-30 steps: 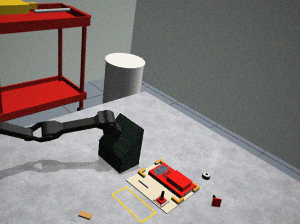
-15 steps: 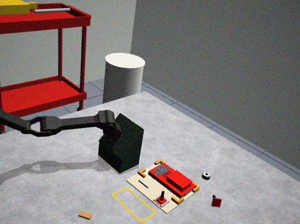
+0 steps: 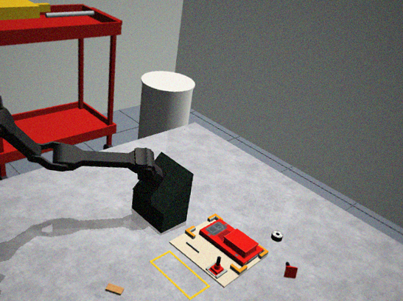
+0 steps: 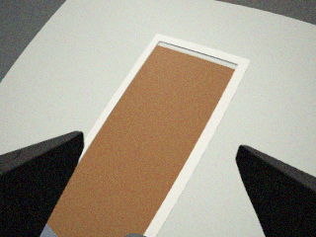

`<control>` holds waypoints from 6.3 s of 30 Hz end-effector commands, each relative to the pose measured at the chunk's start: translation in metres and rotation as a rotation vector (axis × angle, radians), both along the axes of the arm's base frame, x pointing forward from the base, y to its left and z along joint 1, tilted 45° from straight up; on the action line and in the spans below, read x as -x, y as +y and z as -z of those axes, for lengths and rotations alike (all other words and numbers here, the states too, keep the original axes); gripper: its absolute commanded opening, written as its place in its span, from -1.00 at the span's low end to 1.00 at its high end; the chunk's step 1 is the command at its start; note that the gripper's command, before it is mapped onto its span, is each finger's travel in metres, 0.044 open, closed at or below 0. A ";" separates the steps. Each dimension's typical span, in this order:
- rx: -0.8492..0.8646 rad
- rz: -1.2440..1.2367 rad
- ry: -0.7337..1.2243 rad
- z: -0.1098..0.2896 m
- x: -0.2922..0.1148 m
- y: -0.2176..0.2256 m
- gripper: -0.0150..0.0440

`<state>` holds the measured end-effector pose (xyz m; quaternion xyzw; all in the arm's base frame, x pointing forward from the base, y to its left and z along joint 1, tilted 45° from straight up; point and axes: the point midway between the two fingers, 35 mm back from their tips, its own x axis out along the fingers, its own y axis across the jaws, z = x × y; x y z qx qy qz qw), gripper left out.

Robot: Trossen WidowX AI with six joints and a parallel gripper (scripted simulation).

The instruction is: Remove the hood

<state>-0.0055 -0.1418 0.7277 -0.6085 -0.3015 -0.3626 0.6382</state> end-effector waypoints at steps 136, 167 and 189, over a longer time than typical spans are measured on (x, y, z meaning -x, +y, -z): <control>-1.228 0.921 1.401 0.816 -0.349 0.226 1.00; -1.227 0.922 1.400 0.833 -0.350 0.210 1.00; -1.227 0.922 1.399 0.840 -0.351 0.203 1.00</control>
